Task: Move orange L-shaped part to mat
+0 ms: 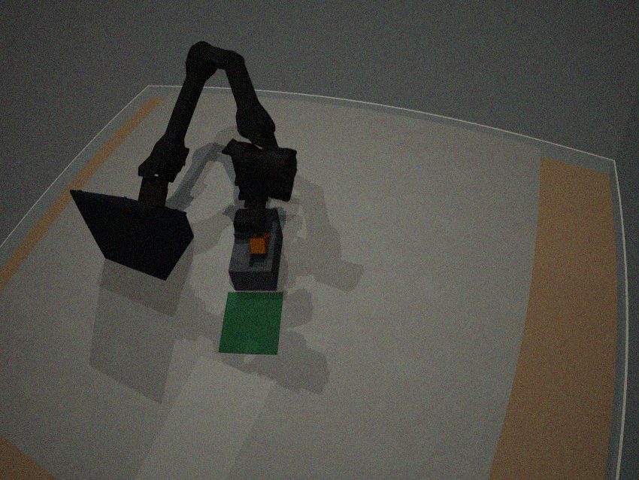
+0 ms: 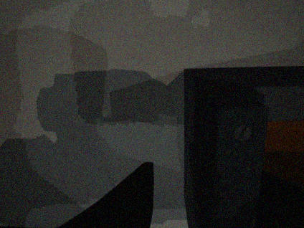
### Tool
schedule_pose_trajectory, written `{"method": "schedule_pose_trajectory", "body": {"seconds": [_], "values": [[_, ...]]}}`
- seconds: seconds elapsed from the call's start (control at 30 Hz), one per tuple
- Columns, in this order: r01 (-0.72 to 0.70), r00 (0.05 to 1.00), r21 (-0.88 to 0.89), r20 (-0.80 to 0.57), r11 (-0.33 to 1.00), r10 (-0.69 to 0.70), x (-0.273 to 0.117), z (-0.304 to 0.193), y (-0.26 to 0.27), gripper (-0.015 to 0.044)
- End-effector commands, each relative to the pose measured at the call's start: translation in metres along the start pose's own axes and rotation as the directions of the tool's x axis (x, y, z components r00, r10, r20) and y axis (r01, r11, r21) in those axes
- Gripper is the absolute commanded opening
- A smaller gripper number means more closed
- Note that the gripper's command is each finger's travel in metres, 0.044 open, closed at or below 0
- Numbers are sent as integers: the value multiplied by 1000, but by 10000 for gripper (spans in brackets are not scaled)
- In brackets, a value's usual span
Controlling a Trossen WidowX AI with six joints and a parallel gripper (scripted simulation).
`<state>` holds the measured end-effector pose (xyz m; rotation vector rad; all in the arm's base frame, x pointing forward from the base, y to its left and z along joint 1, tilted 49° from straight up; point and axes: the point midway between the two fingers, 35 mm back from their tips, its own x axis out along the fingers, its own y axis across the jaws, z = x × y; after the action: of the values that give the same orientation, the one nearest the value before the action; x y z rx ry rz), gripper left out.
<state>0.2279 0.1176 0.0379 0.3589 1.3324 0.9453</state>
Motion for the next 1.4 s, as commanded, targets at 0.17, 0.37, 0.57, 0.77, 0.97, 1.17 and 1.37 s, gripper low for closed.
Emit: {"method": "schedule_pose_trajectory", "body": {"seconds": [0.17, 0.37, 0.57, 0.77, 0.97, 1.17, 1.37], "values": [[21, 1000, -7, -1, 1000, -21, -46, 5, -8, 180], [9, 1000, -8, -1, 1000, -9, -100, 1, -10, 180], [20, 1000, -5, 16, 1000, -20, -97, 4, -11, 180], [20, 1000, -5, 16, 1000, -20, -97, 4, -11, 180], [20, 1000, -5, 16, 1000, -20, -97, 4, -11, 180], [20, 1000, -5, 16, 1000, -20, -97, 4, -11, 180], [19, 1000, 98, 15, 995, -20, -98, 5, -16, 259]]}}
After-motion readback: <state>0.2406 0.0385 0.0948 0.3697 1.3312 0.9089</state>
